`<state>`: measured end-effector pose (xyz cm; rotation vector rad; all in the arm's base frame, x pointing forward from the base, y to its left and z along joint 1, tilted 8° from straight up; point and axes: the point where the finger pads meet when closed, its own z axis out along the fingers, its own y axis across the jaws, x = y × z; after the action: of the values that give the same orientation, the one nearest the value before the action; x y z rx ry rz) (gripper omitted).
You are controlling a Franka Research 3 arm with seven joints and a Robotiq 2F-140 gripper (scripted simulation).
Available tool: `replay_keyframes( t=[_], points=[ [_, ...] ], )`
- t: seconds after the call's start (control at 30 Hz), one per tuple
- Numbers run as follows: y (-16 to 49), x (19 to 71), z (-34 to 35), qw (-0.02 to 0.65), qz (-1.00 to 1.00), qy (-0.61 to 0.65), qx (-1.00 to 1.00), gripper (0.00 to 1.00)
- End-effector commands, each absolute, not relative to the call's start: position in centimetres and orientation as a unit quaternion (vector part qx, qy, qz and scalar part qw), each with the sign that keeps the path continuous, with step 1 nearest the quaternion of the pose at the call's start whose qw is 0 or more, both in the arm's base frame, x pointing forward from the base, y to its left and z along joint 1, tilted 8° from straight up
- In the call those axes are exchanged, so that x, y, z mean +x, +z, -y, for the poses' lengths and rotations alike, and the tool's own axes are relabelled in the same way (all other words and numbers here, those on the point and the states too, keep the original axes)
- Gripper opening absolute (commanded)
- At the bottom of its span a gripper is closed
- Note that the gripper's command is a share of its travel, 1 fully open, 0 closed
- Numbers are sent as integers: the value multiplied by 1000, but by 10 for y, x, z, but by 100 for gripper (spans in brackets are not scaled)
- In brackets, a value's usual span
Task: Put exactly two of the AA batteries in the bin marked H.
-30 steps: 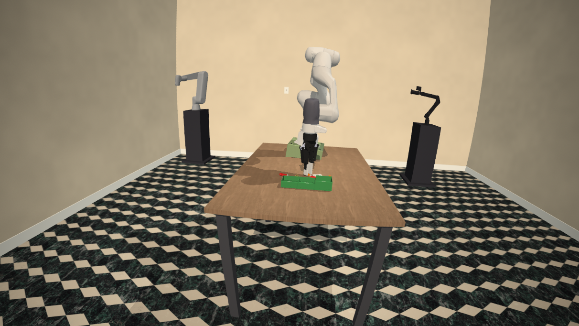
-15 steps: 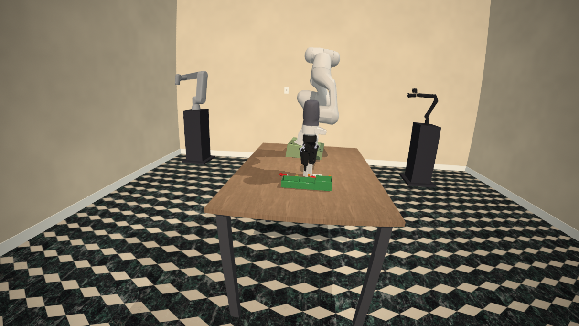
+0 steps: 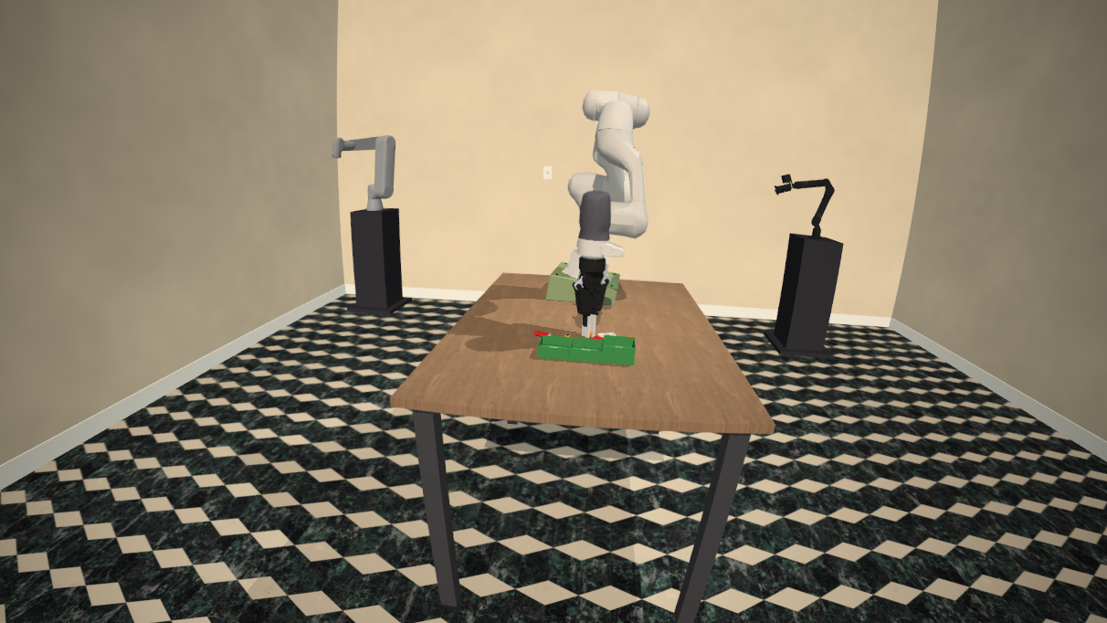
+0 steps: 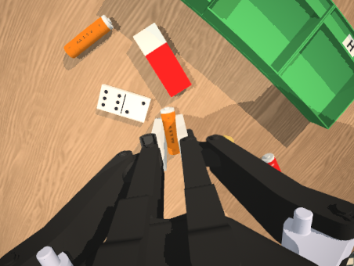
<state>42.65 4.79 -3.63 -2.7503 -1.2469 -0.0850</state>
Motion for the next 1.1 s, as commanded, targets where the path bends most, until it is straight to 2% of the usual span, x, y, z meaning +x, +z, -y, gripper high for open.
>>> replay_keyframes(
  t=[0.0, 0.8, 1.07],
  points=[
    [-36, 427, -48, 59, 413, -30, -908, 5],
    [-36, 427, -48, 59, 413, -30, -908, 5],
    [-13, 427, -44, 59, 413, -30, -908, 5]
  ],
)
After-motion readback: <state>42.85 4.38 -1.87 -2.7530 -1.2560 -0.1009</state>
